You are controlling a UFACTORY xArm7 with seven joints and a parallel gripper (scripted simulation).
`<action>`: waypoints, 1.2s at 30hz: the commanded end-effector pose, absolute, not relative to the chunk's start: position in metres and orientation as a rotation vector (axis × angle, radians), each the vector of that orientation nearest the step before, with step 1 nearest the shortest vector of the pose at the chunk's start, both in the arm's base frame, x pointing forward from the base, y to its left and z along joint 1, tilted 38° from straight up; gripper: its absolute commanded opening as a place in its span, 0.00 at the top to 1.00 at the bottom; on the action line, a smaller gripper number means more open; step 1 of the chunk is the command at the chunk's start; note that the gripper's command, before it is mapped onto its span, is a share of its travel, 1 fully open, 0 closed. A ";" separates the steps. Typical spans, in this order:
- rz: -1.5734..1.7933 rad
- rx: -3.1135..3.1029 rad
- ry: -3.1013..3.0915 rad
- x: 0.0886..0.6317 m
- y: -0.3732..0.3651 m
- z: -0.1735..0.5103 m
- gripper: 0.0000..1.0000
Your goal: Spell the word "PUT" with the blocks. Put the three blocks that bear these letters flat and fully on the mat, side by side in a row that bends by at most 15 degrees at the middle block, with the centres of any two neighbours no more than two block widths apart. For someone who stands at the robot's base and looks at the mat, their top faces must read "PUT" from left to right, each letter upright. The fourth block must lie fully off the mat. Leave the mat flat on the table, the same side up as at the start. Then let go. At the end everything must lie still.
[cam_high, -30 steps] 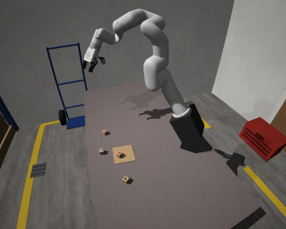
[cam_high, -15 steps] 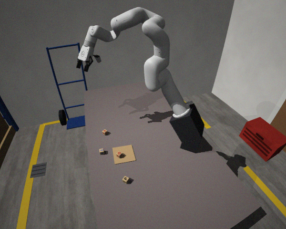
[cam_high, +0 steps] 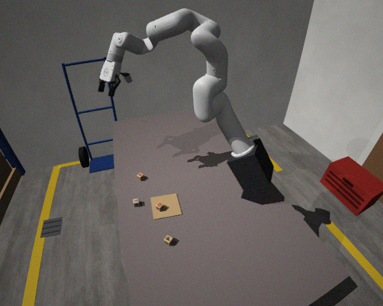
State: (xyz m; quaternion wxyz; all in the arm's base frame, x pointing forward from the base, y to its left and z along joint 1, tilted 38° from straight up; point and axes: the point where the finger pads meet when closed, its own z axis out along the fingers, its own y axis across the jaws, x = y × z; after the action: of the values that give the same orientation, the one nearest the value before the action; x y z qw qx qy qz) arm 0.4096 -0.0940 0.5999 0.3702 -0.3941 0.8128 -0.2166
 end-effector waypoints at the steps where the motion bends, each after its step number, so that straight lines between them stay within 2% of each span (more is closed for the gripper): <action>1: -0.561 -1.014 2.081 0.409 -0.092 0.602 0.00; 2: -0.581 -1.048 2.114 0.421 -0.053 0.602 0.00; 13: -0.581 -1.048 2.114 0.421 -0.053 0.602 0.00; 14: -0.604 -1.080 2.154 0.433 -0.013 0.596 0.00; 18: -0.630 -1.107 2.194 0.443 0.023 0.585 0.00; 28: -0.633 -1.110 2.199 0.444 0.027 0.584 0.00; 29: -0.666 -1.136 2.250 0.456 0.067 0.566 0.00; 36: -0.666 -1.136 2.250 0.456 0.067 0.566 0.00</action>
State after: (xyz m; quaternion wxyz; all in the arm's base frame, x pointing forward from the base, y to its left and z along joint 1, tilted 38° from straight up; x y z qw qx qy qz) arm 0.4556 0.0711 0.5634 0.2629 -0.4254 0.8301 -0.2465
